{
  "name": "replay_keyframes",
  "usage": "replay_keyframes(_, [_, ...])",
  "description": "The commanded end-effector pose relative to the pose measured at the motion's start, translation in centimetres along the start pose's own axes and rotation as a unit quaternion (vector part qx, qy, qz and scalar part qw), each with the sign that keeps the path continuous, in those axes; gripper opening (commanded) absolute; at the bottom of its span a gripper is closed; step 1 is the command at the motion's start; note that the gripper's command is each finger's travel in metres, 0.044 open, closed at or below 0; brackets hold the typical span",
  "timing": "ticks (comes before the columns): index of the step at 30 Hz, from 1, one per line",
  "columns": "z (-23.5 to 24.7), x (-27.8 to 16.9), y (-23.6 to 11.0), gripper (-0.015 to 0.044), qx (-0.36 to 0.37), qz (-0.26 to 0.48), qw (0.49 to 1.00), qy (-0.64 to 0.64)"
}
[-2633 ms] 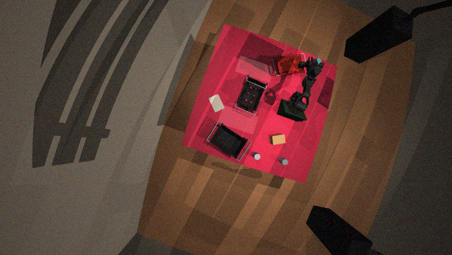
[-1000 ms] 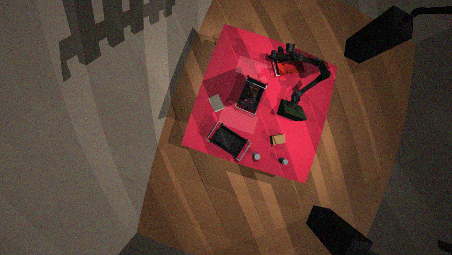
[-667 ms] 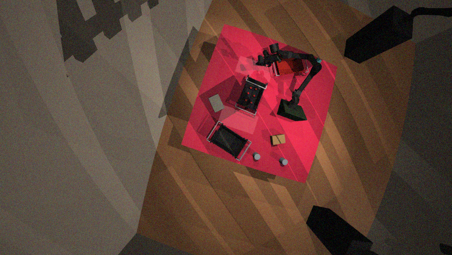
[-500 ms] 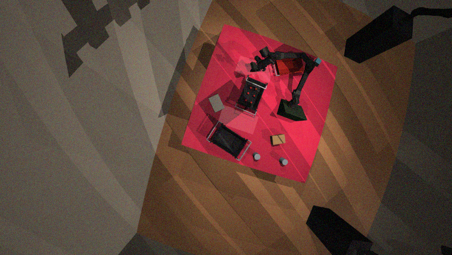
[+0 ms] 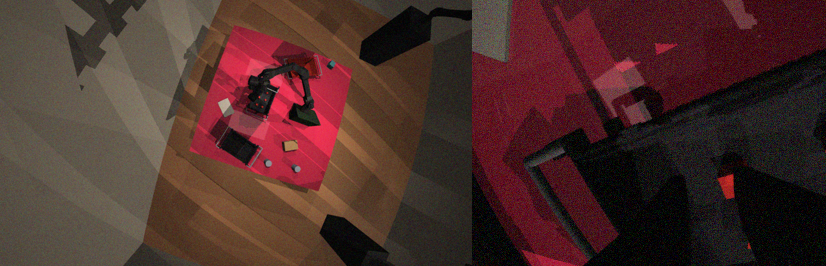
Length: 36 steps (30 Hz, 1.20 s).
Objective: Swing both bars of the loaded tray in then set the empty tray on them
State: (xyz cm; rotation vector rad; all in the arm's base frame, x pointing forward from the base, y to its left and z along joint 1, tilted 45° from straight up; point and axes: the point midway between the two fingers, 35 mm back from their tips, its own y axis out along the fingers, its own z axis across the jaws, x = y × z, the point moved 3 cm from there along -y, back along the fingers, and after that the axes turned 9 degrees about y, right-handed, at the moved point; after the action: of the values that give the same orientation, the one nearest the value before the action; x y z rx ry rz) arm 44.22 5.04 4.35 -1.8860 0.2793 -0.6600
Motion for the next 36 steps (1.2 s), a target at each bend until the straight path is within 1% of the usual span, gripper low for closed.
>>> replay_keyframes(1, [4.5,-5.0,1.6,0.0081,-0.076,0.004,0.995,-0.071])
replay_keyframes(6, [8.2,-11.1,3.4,0.0081,-0.158,-0.016,0.976,-0.15])
replay_keyframes(8, [8.9,-12.5,3.7,0.0081,-0.176,-0.024,0.97,-0.168])
replay_keyframes(17, [8.9,-12.6,4.1,0.0081,-0.178,-0.025,0.969,-0.17])
replay_keyframes(32, [7.1,-12.0,9.0,0.0081,-0.179,-0.026,0.969,-0.17])
replay_keyframes(36, [6.9,-12.0,9.4,0.0081,-0.179,-0.026,0.969,-0.17])
